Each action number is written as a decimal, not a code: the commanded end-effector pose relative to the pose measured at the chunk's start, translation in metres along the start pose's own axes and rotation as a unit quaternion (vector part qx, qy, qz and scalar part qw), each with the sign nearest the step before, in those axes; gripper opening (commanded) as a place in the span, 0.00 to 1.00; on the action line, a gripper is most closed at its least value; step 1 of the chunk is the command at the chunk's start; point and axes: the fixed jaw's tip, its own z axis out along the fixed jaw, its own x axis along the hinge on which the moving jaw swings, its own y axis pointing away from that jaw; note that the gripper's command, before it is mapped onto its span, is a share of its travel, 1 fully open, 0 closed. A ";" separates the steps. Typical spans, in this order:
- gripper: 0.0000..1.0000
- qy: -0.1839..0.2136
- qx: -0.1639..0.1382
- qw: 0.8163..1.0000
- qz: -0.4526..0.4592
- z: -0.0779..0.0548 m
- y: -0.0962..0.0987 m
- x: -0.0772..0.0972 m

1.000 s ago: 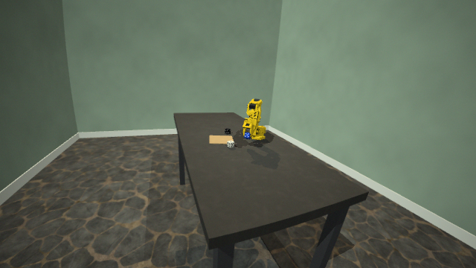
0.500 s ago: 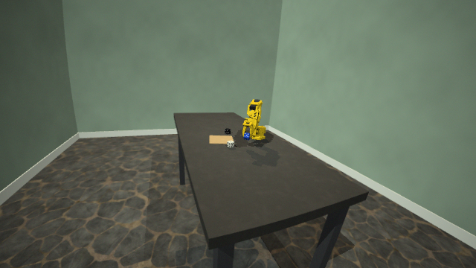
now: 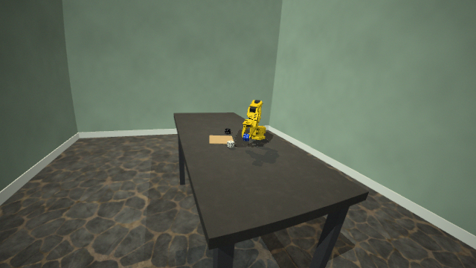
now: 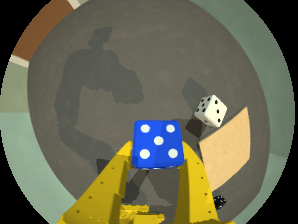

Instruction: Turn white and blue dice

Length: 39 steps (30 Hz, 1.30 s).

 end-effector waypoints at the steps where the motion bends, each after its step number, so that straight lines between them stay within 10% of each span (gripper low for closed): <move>1: 0.00 -0.056 0.000 0.998 0.000 -0.002 -0.001 -0.013; 10: 0.00 -0.135 -0.001 0.991 -0.001 0.000 -0.002 -0.020; 39: 0.00 -0.218 -0.002 0.976 -0.003 0.012 -0.003 -0.034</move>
